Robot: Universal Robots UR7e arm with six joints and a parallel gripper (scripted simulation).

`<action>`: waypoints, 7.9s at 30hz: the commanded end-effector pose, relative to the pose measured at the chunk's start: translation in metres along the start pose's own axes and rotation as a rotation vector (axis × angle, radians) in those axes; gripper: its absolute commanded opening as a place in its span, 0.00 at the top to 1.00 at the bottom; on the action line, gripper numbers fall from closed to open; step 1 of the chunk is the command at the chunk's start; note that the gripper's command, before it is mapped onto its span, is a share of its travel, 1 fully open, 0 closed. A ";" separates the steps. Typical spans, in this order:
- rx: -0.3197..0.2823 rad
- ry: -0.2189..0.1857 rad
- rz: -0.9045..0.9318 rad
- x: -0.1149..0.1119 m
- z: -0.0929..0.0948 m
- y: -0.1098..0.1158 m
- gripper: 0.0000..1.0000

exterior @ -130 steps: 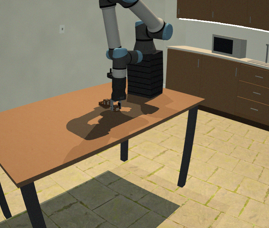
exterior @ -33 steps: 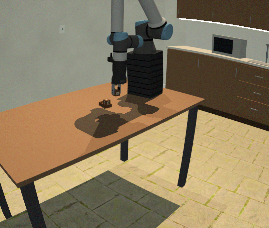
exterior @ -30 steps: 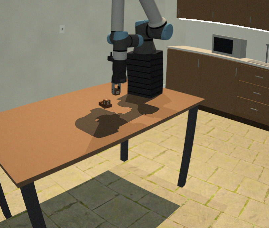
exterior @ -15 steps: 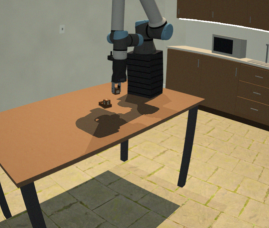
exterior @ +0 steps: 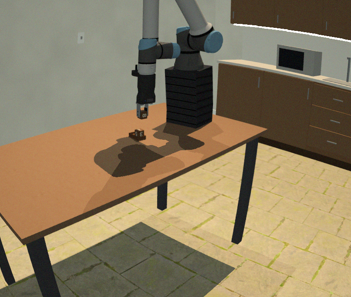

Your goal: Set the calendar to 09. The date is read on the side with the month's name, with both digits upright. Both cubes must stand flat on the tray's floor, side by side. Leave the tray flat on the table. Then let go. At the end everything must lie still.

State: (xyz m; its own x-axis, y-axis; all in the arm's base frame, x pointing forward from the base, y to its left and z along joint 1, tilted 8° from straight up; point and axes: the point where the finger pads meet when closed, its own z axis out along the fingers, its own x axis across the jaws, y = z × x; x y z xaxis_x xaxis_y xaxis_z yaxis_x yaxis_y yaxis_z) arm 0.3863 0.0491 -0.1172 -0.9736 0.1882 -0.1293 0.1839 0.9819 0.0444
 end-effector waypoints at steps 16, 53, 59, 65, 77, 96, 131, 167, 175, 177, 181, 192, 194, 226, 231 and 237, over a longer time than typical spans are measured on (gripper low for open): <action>-0.001 -0.003 0.000 0.005 -0.007 -0.065 0.40; -0.001 -0.003 0.000 0.005 0.052 -0.066 0.40; -0.001 -0.003 0.000 0.005 0.057 -0.066 0.40; -0.001 -0.003 0.000 0.005 0.057 -0.066 0.40; -0.001 -0.003 0.000 0.005 0.057 -0.066 0.40; -0.001 -0.003 0.000 0.005 0.057 -0.066 0.40; -0.001 -0.003 -0.001 0.005 0.057 -0.066 0.40; -0.001 -0.003 -0.001 0.005 0.073 -0.066 0.40; -0.001 -0.003 -0.001 0.005 0.079 -0.066 0.40; -0.001 -0.003 -0.001 0.005 0.079 -0.066 0.40; -0.001 -0.003 -0.001 0.004 0.081 -0.066 0.40; -0.001 -0.003 -0.001 0.005 0.083 -0.066 0.40; -0.001 -0.003 -0.001 0.005 0.083 -0.066 0.40; -0.001 -0.003 -0.001 0.004 0.086 -0.066 0.40; -0.001 -0.003 -0.001 0.004 0.088 -0.066 0.40; -0.001 -0.003 -0.001 0.004 0.091 -0.066 0.40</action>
State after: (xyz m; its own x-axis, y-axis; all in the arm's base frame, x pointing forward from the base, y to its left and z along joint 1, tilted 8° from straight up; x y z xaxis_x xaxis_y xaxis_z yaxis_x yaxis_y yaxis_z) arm 0.3816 -0.0127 -0.2094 -0.9734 0.1878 -0.1314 0.1834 0.9820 0.0450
